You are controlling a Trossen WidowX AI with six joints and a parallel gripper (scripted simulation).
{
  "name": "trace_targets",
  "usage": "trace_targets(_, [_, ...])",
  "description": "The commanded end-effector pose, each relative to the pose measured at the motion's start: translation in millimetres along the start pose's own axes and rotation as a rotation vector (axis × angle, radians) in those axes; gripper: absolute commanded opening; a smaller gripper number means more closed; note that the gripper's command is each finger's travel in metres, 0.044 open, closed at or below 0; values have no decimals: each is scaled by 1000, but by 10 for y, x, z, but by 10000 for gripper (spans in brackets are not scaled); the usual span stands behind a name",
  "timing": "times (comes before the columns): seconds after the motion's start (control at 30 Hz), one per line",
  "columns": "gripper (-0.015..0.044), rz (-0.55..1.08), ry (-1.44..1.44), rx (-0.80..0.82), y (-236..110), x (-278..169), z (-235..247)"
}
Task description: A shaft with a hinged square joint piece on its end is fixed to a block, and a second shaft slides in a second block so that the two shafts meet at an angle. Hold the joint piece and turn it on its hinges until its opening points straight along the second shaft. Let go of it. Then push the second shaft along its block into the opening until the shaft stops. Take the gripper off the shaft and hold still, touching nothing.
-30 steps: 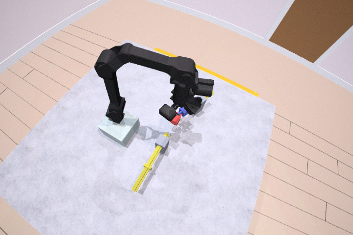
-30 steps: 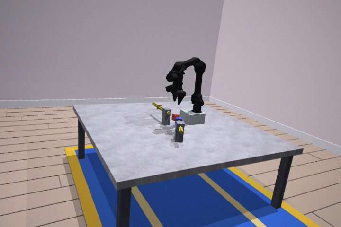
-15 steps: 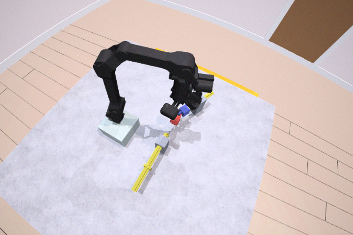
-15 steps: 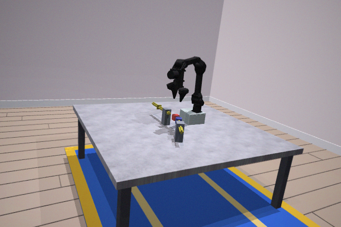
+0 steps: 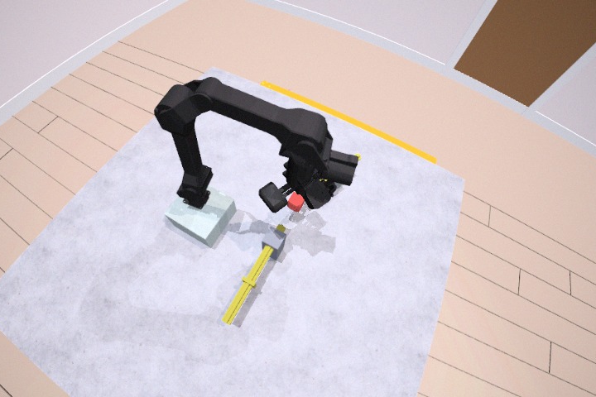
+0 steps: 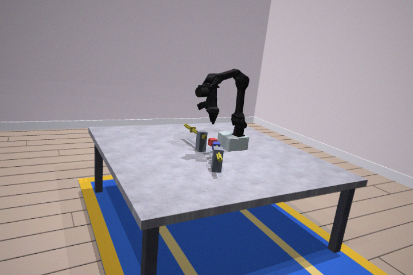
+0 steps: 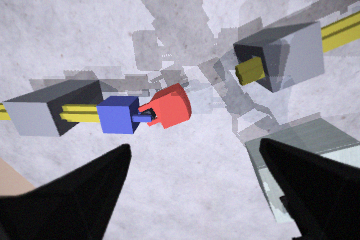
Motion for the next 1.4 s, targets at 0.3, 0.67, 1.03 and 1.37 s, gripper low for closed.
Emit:
trace_targets(0.3, [440, 80, 420, 121, 170, 128, -392])
trace_targets(0.67, [440, 157, 773, 225, 294, 189, -735])
trace_targets(1.03, [440, 246, 1116, 331, 408, 198, -1073])
trace_targets(1.37, [440, 252, 1137, 338, 415, 197, -1094])
Point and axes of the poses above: the point midway between the two fingers, 35 mm back from their tips, its own y axis out along the fingers, its own z axis across the jaws, x = y × z, the point moved 10 cm from there along -y, back along the fingers, and after that the axes turned 11 degrees about -y, right-handed, at the moved point
